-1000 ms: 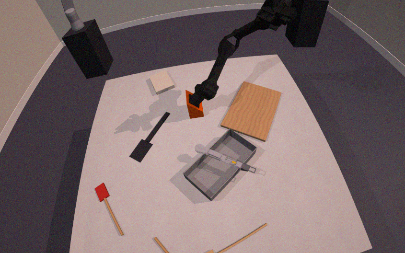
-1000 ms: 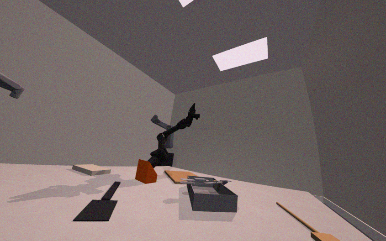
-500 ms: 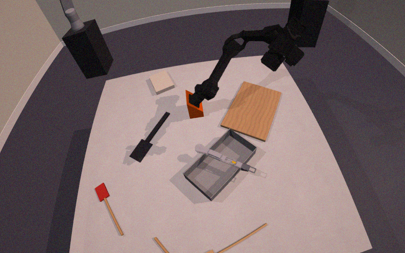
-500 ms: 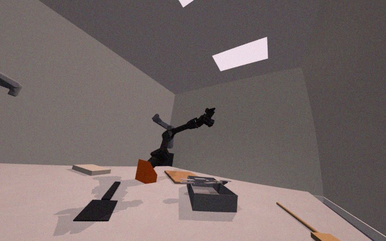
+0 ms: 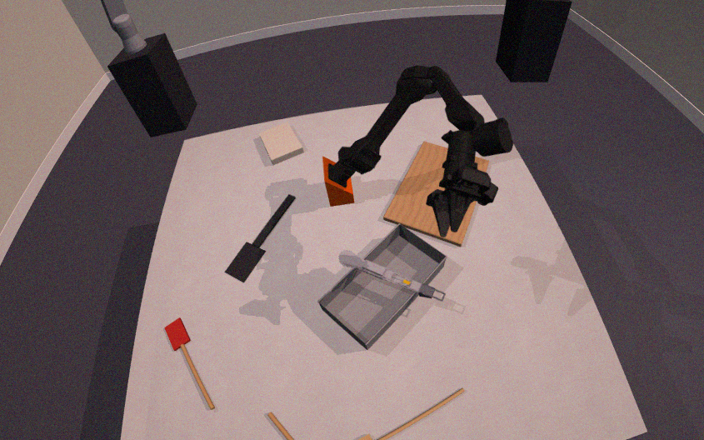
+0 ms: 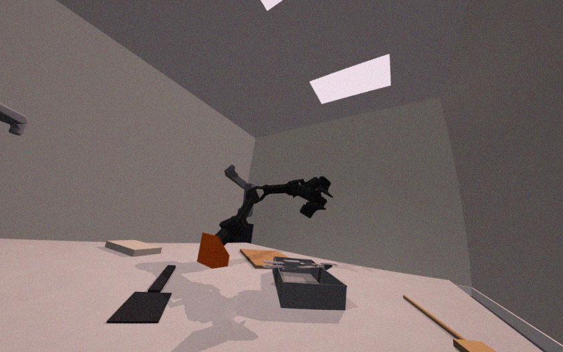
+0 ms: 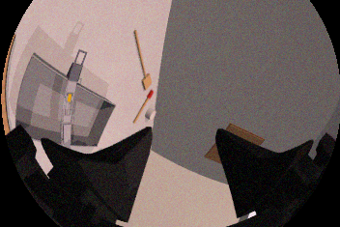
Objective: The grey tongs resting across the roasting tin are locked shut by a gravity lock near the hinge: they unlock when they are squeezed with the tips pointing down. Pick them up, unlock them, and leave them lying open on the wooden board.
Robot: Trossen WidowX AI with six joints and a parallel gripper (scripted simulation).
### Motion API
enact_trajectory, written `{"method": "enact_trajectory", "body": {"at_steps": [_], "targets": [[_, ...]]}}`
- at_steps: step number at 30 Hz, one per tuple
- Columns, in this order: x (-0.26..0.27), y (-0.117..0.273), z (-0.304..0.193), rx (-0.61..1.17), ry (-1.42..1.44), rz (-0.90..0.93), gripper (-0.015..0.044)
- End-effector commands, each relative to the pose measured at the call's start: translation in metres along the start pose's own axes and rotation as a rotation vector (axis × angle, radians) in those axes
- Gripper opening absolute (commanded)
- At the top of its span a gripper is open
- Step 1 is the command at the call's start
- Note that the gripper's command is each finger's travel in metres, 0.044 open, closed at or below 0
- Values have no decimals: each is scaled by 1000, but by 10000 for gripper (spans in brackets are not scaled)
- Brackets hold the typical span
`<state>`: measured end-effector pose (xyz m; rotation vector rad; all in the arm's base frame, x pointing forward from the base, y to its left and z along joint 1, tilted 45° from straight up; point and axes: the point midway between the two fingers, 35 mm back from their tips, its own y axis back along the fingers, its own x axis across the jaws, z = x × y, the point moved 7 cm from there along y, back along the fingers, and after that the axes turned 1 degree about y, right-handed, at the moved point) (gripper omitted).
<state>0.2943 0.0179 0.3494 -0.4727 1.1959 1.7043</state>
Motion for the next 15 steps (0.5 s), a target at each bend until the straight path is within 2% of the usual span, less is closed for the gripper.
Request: {"method": "enact_trajectory", "body": {"at_steps": [1,9,15], "targets": [[42,-34,-8,-19,-109,223,260],[129,-75,-29,15,-385,668,260],[136,-77,-31,23,-411,704,260]]}}
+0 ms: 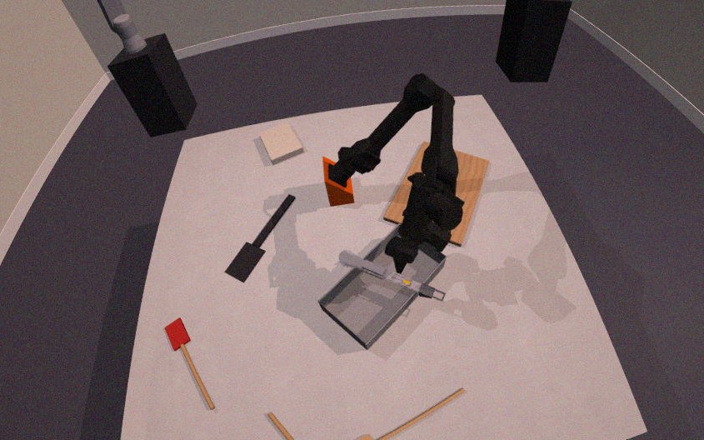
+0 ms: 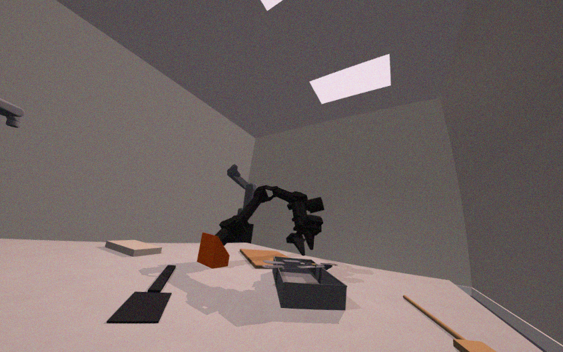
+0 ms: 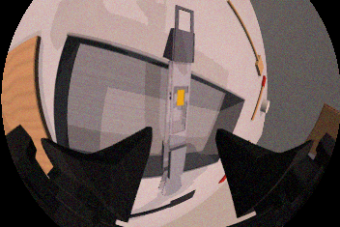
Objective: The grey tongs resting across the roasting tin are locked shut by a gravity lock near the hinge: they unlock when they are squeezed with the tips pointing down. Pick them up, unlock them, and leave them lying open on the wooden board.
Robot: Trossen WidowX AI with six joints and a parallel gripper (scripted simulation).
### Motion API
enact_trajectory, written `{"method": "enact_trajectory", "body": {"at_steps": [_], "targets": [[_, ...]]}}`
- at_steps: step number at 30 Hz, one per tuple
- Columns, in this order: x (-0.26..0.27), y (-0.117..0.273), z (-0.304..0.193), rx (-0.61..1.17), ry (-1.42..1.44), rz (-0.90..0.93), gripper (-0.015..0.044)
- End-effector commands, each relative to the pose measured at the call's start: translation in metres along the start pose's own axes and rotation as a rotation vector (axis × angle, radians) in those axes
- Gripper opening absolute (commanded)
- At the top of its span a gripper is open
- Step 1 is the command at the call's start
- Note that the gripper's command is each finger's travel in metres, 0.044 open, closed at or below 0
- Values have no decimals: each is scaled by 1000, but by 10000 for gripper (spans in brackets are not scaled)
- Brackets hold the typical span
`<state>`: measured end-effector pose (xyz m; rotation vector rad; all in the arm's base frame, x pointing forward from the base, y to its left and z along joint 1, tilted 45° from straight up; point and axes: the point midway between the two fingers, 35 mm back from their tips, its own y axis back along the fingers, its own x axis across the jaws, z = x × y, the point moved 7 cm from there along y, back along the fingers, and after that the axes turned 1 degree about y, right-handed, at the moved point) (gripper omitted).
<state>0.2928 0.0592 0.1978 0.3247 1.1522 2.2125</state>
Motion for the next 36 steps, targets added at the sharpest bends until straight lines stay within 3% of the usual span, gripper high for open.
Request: {"method": "enact_trajectory", "body": {"at_steps": [1,36], "targets": [[2,-2,0,-7,-20,22,260],[0,-42,-6,-7,-23,20,260]]}}
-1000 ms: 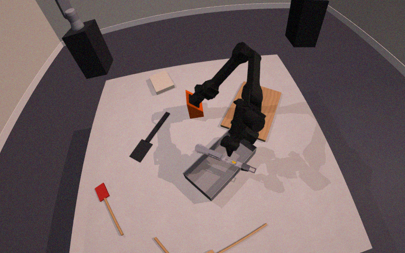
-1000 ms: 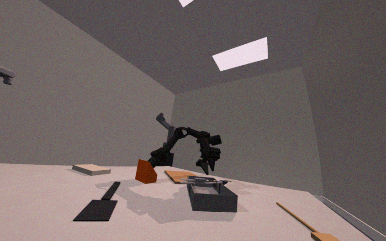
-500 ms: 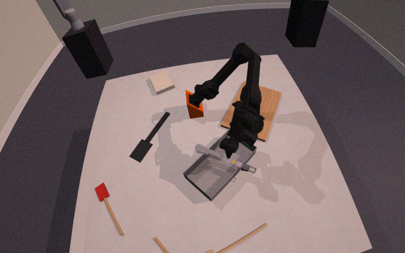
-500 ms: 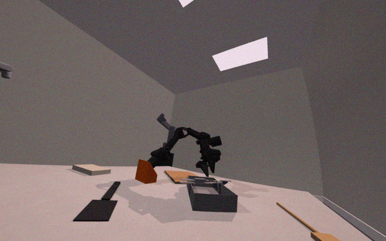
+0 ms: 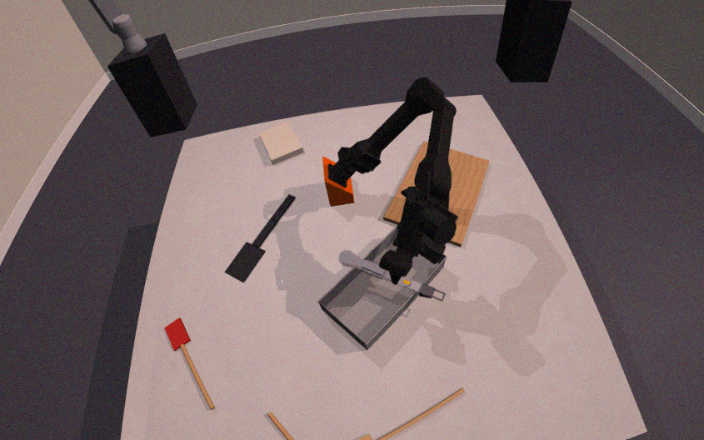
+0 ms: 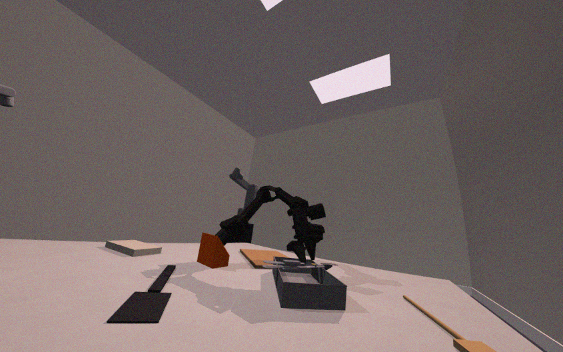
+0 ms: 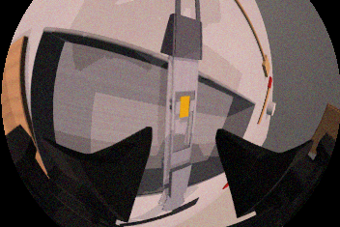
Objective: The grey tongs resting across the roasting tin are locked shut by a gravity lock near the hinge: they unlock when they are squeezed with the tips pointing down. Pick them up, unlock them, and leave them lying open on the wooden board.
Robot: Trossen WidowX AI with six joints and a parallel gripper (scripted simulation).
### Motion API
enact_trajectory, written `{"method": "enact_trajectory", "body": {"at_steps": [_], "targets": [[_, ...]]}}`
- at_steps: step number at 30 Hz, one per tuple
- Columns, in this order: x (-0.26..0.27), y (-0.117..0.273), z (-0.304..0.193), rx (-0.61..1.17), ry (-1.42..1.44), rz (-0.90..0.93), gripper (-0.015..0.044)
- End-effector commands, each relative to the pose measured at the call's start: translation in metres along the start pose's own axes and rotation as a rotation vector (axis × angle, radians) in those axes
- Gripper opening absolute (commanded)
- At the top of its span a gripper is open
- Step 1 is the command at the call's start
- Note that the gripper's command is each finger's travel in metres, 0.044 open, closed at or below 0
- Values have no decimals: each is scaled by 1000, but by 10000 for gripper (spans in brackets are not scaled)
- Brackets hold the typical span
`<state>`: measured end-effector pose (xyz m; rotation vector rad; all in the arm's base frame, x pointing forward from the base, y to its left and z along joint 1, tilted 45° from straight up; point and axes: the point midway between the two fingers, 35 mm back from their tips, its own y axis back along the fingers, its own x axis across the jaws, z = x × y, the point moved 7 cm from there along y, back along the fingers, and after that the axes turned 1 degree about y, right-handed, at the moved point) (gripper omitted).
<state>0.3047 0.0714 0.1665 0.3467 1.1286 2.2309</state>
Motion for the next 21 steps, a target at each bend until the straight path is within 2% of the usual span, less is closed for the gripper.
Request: {"method": "enact_trajectory", "body": {"at_steps": [1,21], "targets": [[0,-8,-2,8,-8,1,260],[2,-41,-3,6,-9,1,260]]}}
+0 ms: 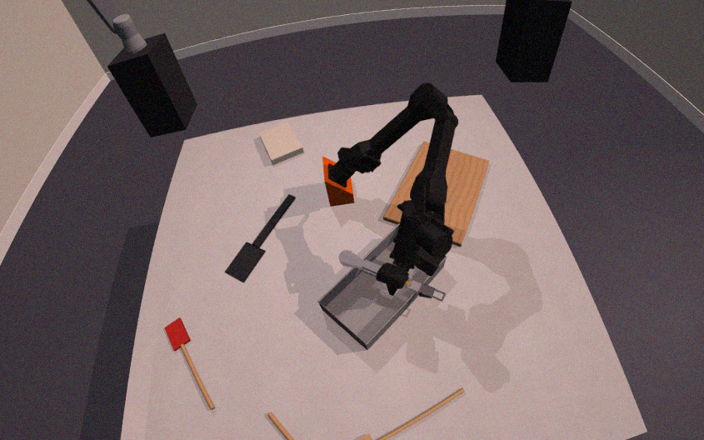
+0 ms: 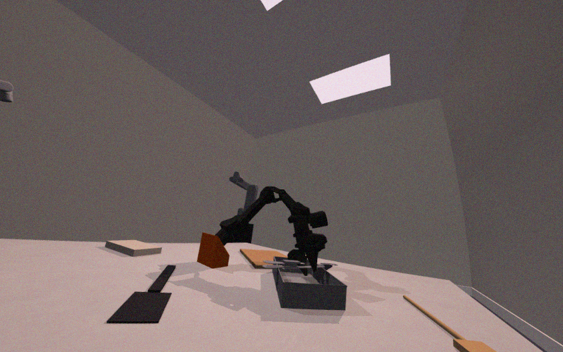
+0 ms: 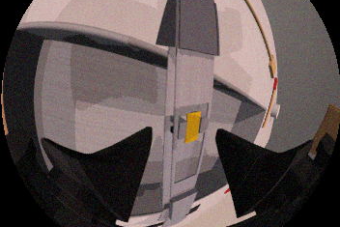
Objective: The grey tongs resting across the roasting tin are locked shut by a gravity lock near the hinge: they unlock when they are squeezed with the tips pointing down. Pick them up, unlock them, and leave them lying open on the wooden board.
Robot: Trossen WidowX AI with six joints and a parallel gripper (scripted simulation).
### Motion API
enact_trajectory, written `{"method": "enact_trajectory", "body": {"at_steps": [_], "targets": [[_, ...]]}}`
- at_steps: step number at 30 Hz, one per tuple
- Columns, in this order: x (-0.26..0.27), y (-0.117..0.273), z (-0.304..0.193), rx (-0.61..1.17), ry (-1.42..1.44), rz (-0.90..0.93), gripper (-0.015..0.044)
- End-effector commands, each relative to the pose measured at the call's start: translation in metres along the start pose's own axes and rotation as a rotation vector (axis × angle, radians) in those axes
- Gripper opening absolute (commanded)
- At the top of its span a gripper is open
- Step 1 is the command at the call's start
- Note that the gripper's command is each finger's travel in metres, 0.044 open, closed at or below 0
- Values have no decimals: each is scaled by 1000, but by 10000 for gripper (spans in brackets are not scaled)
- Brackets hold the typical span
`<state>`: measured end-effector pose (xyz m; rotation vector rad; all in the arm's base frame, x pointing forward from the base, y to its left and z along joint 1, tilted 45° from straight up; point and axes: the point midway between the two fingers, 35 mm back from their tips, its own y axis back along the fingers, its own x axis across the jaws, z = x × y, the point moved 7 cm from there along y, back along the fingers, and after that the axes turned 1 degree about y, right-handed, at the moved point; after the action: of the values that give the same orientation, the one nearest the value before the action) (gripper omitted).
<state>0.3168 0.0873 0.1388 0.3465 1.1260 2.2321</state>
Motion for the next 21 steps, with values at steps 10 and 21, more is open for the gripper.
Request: {"method": "enact_trajectory", "body": {"at_steps": [10,21], "targets": [[1,-9,-1,1,-1,2,155],[1,-9,-1,1,-1,2,42]]}}
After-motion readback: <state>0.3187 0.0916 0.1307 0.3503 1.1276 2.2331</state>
